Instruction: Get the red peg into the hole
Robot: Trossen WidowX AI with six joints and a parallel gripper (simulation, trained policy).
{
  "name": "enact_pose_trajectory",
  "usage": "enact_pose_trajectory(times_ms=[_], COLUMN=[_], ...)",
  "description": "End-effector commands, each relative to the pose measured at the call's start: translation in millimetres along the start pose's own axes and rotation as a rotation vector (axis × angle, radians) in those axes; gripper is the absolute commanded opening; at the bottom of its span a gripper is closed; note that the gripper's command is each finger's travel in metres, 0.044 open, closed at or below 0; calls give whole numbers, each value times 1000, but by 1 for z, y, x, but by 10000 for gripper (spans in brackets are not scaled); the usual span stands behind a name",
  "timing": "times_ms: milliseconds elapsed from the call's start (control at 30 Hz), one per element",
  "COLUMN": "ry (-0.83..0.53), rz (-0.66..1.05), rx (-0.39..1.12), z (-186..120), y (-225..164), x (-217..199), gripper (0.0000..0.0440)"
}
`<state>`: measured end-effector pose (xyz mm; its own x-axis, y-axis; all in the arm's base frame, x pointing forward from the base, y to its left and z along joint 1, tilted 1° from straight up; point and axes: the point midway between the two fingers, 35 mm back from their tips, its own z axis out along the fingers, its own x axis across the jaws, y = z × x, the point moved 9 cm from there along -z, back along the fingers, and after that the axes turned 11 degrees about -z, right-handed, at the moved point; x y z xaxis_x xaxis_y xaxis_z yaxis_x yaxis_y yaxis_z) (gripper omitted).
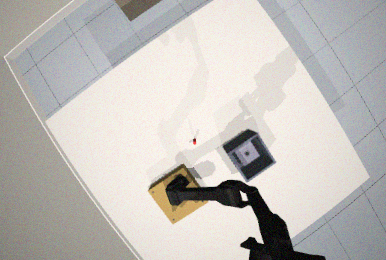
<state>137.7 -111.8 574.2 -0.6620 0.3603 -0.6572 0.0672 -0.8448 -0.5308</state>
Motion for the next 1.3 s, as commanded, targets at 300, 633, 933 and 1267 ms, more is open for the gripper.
enact_pose_trajectory(times_ms=[300,633,933,1267], ry=[198,323,399,434], rz=[348,613,833,1054], rx=[162,354,568,840], z=[30,47,54,55], y=[-7,-16,-27,-41], x=[43,81,116,154], gripper=[440,440,440,440])
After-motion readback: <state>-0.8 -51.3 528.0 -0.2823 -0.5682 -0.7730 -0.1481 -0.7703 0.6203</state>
